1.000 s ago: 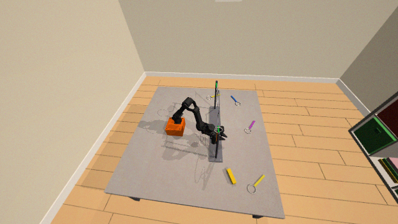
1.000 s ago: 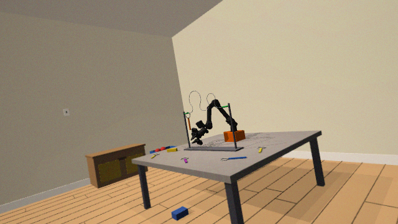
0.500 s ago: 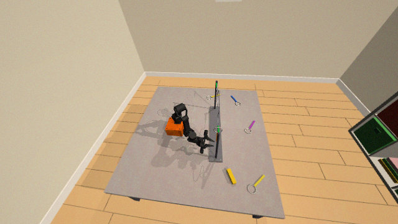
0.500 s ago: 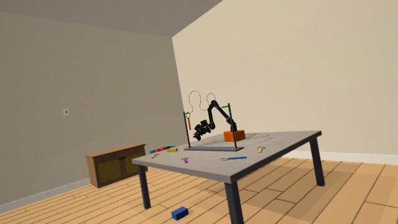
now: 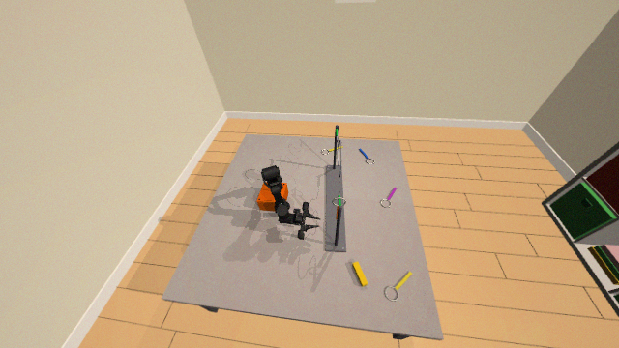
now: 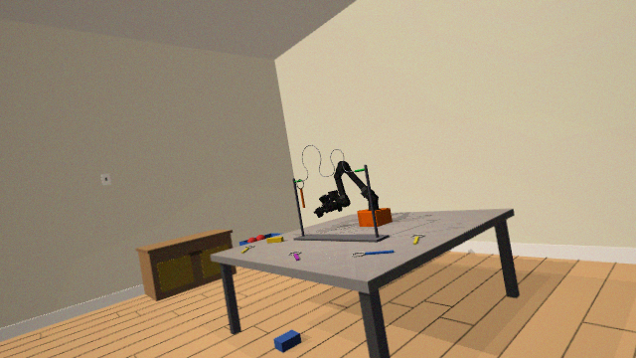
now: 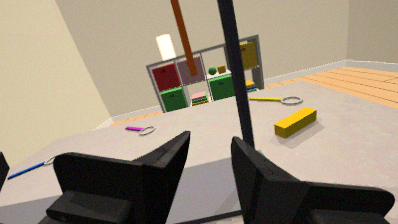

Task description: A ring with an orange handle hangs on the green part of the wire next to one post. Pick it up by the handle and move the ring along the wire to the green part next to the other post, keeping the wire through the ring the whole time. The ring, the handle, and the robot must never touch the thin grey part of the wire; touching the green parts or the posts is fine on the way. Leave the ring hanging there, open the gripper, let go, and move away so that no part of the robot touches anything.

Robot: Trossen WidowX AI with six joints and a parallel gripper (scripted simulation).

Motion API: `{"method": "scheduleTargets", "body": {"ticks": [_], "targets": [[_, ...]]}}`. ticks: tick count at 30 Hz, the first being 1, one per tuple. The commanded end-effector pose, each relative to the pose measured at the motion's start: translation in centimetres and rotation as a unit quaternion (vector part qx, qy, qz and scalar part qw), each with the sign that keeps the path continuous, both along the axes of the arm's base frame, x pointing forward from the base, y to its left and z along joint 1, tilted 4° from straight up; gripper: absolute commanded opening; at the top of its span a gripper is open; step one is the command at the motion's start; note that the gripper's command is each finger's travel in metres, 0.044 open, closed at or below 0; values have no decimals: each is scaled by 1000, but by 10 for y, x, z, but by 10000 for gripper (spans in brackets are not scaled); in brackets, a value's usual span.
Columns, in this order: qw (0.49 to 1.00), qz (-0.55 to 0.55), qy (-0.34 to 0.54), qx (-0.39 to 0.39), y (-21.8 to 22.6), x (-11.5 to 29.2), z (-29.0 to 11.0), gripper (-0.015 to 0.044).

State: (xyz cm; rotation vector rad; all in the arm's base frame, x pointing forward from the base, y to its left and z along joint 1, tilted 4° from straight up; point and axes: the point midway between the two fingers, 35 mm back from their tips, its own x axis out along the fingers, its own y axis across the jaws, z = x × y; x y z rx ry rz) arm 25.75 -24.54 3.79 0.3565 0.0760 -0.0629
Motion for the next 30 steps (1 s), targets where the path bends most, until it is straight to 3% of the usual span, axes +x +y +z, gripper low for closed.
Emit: {"method": "scheduleTargets", "body": {"ticks": [1, 8, 30], "targets": [[1000, 10, -2, -24, 1, 2, 4, 160], [984, 62, -18, -168, 0, 49, 47, 160], [983, 63, -19, -172, -1, 72, 48, 160]]}}
